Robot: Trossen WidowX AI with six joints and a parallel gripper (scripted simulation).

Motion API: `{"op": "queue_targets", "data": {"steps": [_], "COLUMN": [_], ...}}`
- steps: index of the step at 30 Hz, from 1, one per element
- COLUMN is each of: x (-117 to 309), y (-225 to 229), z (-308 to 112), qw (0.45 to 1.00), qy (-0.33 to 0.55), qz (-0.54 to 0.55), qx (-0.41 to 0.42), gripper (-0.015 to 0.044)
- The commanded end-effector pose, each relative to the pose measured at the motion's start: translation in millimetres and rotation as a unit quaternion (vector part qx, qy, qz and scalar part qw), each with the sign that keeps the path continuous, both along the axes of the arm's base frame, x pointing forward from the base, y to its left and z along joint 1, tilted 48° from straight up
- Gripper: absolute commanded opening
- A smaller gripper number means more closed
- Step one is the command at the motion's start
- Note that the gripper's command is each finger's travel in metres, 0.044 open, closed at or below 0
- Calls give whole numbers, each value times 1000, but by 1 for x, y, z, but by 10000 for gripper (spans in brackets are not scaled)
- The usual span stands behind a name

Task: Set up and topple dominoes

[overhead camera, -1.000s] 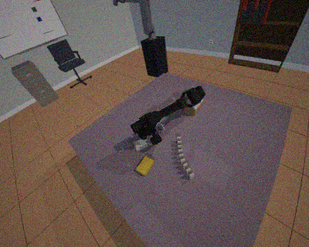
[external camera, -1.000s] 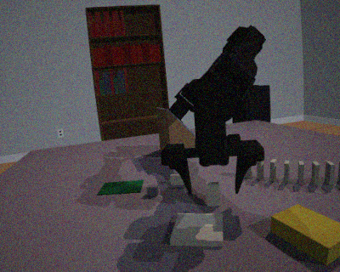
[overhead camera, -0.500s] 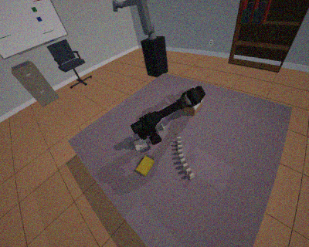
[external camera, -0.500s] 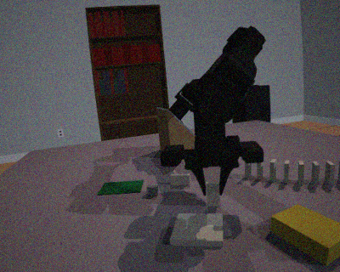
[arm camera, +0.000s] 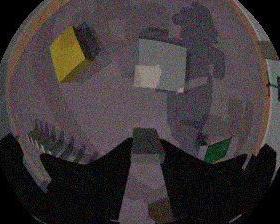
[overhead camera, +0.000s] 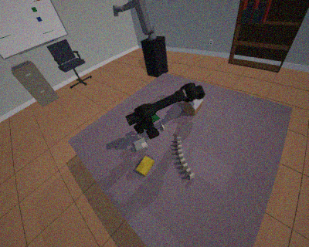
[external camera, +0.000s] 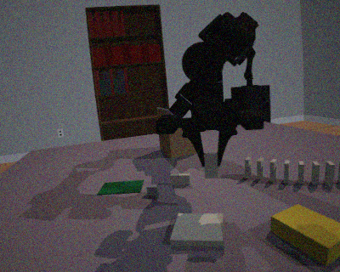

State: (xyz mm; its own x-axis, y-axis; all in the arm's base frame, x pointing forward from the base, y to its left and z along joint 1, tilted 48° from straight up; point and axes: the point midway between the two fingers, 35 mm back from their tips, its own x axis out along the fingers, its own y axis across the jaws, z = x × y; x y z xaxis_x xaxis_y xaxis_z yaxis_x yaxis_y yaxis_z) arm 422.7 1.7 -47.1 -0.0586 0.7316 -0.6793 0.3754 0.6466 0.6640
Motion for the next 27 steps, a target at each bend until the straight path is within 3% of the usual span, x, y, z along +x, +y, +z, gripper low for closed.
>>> {"op": "queue_targets", "data": {"steps": [1, 11, 18, 27], "x": [-1, -5, -50, -127], "y": [-49, -51, -18, 23], "z": [46, 57, 106, 141], "qw": [1000, 1000, 968, 861], "qy": [-8, -24, -189, -376], "qz": [-3, 12, 167, 342], "qx": [-5, -3, 11, 28], "gripper": [107, 107, 107, 107]}}
